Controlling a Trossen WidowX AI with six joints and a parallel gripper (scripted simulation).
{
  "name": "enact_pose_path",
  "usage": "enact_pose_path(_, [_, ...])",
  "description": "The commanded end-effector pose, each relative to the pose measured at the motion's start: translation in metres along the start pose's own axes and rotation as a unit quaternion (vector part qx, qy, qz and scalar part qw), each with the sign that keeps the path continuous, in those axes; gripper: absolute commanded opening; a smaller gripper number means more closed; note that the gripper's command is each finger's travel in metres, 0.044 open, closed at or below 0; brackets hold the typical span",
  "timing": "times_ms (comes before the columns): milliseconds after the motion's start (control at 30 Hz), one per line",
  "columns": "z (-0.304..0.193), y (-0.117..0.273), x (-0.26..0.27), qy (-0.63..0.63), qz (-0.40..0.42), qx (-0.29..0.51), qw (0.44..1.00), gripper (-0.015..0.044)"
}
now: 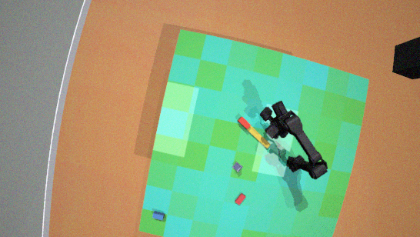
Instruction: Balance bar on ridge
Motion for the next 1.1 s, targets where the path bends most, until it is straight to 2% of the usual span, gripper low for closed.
enact_pose_path(0, [0.011, 0.0, -0.004, 0.088, 0.011, 0.008, 0.996, 0.0315])
enact_pose_path(267, [0.031, -0.001, -0.008, 0.242, 0.032, 0.017, 0.97, 0.0315])
enact_pose_path(533, [0.051, -0.003, -0.01, 0.39, 0.054, 0.023, 0.919, 0.0315])
enact_pose_path(1067, [0.092, -0.004, -0.012, 0.654, 0.098, 0.022, 0.75, 0.0315])
Point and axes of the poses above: the point midway between the two fingers, 35 mm back from their tips, its own y axis back along the fingers, its own x axis across the jaws, z = x × y, the point moved 5 cm from there along y, back along the fingers, and after that the axes turned 1 degree about y, right-handed, at the moved point
